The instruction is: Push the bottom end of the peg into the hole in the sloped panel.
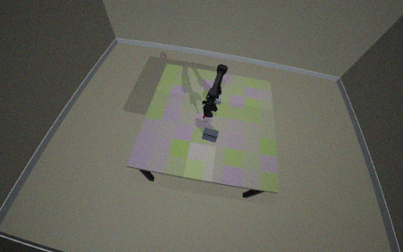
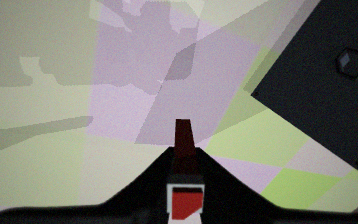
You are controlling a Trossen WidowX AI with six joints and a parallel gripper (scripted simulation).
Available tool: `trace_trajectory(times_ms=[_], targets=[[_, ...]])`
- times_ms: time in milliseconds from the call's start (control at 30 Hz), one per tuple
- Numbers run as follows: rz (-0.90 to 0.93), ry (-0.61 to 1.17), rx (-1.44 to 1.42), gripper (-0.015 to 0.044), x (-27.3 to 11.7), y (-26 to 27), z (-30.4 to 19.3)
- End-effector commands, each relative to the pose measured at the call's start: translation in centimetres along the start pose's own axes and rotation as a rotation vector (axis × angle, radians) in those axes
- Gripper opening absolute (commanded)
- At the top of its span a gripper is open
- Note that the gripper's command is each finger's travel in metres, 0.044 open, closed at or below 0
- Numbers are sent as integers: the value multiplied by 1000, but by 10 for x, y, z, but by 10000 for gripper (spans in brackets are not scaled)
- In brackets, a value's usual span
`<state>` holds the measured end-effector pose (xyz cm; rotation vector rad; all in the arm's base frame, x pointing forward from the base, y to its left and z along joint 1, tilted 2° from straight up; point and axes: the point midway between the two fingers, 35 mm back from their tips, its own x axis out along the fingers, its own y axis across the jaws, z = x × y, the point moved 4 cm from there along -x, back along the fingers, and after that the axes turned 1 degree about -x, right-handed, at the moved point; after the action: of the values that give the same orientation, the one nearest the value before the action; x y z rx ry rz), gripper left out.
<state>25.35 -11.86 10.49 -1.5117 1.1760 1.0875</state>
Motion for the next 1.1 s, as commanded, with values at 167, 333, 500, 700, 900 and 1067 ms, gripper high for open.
trace_trajectory(times_ms=[167, 333, 500, 700, 900, 1067], targets=[[-27, 29, 77, 0, -1, -1, 4], [-40, 39, 117, 0, -1, -1, 7], [-54, 48, 158, 0, 0, -2, 9], [-71, 58, 207, 0, 0, -3, 12], [-90, 67, 256, 0, 1, -4, 15], [-105, 74, 297, 0, 1, -4, 18]])
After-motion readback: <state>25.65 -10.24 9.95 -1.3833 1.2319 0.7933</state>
